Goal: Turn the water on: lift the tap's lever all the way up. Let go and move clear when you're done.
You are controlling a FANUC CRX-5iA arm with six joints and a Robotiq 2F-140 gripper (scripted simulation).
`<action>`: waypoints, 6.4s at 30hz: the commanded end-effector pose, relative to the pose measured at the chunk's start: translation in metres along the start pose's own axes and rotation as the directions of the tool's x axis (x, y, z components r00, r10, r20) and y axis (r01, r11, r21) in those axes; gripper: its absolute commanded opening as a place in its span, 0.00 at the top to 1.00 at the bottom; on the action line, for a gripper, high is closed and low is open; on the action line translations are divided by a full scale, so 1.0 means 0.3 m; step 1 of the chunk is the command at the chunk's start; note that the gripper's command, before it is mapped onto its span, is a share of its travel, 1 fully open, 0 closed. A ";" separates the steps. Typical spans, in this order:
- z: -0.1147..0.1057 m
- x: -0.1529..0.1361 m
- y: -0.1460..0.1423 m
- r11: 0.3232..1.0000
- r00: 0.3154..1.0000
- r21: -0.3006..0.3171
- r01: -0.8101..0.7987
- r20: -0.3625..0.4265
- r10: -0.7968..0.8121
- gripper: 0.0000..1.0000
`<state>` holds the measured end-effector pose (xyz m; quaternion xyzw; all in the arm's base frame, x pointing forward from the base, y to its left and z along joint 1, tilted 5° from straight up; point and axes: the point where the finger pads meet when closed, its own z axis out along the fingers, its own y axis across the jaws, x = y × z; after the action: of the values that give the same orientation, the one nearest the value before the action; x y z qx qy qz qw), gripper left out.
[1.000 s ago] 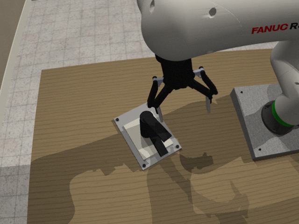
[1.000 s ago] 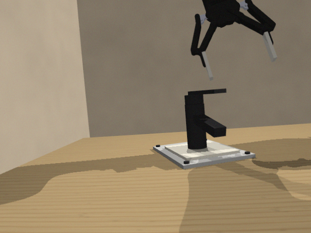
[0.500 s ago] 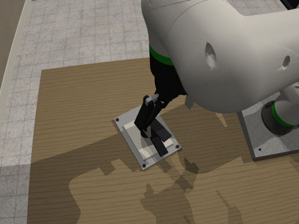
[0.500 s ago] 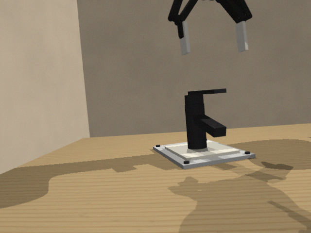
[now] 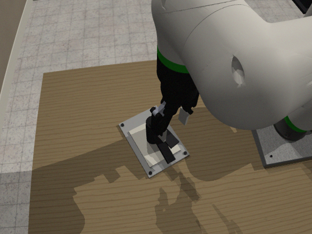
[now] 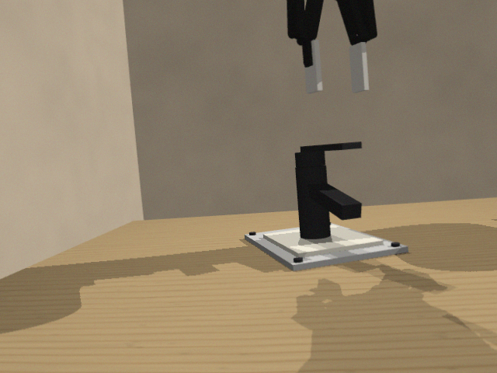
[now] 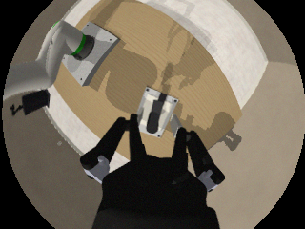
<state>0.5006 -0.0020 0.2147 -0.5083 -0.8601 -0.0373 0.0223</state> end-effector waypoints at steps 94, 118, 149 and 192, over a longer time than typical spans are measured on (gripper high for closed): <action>0.051 0.000 0.000 1.000 1.000 0.000 -0.003 0.001 0.003 0.58; 0.167 -0.001 -0.001 1.000 1.000 0.000 -0.003 0.001 0.003 0.58; 0.188 -0.001 -0.002 1.000 1.000 0.000 -0.003 0.001 0.003 0.58; 0.207 -0.001 -0.001 1.000 1.000 0.000 -0.003 0.001 0.003 0.58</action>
<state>0.5001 0.0030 0.1528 -0.5095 -0.8594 -0.0369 0.0223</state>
